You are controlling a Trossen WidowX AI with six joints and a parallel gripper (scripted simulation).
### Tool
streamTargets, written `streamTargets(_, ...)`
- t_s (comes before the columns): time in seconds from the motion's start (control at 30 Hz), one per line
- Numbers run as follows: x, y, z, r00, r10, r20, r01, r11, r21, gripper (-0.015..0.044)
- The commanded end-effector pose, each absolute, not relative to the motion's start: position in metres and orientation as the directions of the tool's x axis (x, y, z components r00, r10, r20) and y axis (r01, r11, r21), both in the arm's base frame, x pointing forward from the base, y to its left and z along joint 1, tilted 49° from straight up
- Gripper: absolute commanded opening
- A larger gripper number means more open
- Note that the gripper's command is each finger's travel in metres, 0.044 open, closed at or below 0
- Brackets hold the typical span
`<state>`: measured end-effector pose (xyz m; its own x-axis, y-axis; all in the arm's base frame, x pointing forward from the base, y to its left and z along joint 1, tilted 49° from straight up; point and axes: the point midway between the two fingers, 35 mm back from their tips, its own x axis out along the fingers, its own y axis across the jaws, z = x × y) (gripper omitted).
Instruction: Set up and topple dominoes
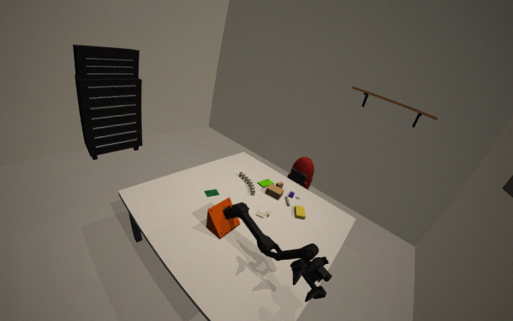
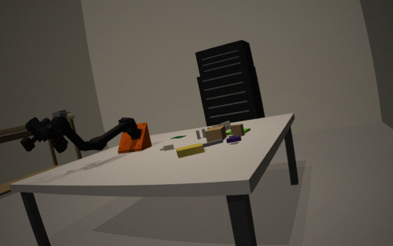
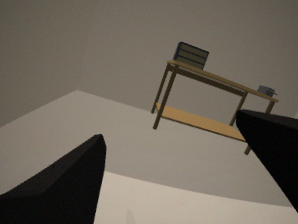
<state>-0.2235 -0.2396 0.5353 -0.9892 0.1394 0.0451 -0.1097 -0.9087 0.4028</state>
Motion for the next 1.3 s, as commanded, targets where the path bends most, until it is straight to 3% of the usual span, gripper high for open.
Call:
streamTargets(0.0, -0.224, -0.241, 0.535, -0.990, 0.135, 0.046, -0.105, -0.907, 0.409, 0.0426)
streamTargets(0.1, -0.225, -0.246, 0.540, -0.994, 0.089, 0.066, -0.043, -0.857, 0.514, 0.0440)
streamTargets(0.3, -0.224, -0.203, 0.582, -0.983, 0.071, 0.171, 0.105, -0.544, 0.832, 0.0440)
streamTargets(0.43, -0.221, -0.175, 0.612, -0.957, 0.069, 0.283, 0.256, -0.265, 0.930, 0.0440)
streamTargets(0.57, -0.207, -0.131, 0.643, -0.911, 0.108, 0.399, 0.406, 0.058, 0.912, 0.0440)
streamTargets(0.73, -0.181, -0.088, 0.673, -0.827, 0.156, 0.540, 0.551, 0.416, 0.724, 0.0440)
streamTargets(0.93, -0.134, -0.012, 0.701, -0.669, 0.294, 0.683, 0.632, 0.708, 0.314, 0.0440)
streamTargets(1.27, -0.022, 0.109, 0.705, -0.281, 0.554, 0.784, 0.413, 0.807, -0.422, 0.0440)
